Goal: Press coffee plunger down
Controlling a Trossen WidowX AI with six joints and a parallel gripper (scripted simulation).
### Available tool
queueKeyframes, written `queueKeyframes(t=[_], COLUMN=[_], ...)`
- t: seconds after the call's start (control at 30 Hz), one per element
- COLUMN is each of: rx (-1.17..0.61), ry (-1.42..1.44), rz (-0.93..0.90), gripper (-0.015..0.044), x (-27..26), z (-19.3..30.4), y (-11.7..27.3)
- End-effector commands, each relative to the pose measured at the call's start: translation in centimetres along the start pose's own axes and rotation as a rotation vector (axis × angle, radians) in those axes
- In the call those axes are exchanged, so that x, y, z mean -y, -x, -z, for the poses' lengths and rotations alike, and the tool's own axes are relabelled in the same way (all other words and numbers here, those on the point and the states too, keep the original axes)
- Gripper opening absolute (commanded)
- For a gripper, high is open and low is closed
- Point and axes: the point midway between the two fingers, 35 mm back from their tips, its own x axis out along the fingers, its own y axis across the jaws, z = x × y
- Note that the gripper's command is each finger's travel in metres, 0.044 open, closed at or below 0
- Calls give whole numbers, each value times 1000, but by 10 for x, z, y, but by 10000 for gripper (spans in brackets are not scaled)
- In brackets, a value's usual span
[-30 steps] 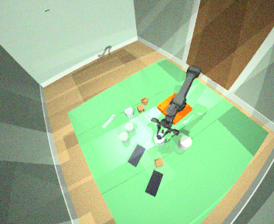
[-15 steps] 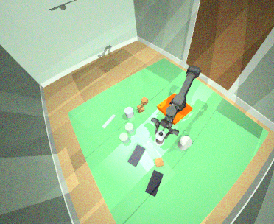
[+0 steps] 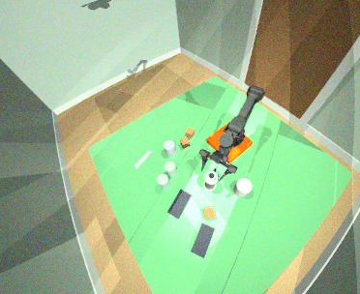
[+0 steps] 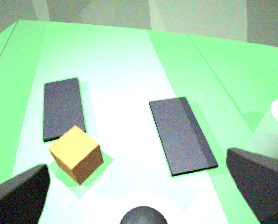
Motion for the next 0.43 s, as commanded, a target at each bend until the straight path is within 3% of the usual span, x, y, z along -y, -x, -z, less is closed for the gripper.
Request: queueKeyframes(t=[0.0, 0.4], rx=[21, 19], ry=[0, 0], rz=[-5, -5], gripper=[440, 440], x=[0, 0], z=[-27, -27], y=[32, 36])
